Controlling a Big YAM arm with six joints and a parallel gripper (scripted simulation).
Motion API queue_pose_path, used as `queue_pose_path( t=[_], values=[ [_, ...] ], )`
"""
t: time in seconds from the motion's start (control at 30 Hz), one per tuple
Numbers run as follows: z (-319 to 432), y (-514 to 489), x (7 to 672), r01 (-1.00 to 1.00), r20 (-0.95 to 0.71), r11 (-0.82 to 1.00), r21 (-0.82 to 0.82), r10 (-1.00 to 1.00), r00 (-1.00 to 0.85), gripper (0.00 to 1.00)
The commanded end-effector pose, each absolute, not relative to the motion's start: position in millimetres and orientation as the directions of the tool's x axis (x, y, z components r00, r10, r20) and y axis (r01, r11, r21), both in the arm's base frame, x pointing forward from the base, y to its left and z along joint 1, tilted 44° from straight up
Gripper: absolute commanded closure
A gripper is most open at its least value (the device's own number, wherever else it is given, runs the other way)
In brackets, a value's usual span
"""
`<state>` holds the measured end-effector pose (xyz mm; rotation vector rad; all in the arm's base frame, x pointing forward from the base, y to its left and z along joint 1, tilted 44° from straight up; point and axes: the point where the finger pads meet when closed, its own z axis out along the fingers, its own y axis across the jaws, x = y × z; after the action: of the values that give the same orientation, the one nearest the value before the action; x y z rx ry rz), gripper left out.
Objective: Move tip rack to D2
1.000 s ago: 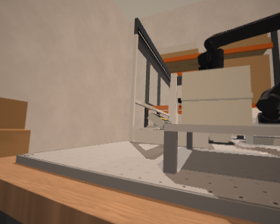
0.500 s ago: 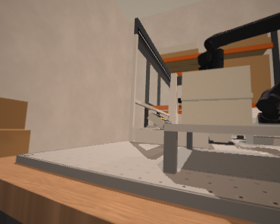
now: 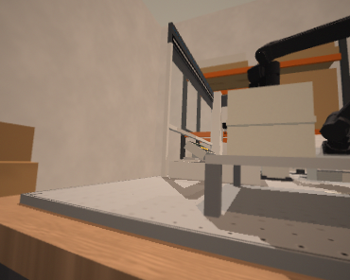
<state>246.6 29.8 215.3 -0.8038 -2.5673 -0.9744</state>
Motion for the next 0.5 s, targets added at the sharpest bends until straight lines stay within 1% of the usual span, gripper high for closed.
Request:
queue_pose_path(
  t=[0.0, 0.1, 0.47],
  values=[
    [221.1, 24.4, 247.3, 0.643, 0.457, 0.584, 0.495, 0.454, -0.765, 0.0],
    [221.3, 26.2, 248.4, 0.653, 0.468, 0.58, 0.486, 0.458, -0.756, 0.0],
    [221.2, 26.2, 248.4, 0.802, 0.563, 0.467, 0.372, 0.574, -0.595, 0.0]
  ],
)
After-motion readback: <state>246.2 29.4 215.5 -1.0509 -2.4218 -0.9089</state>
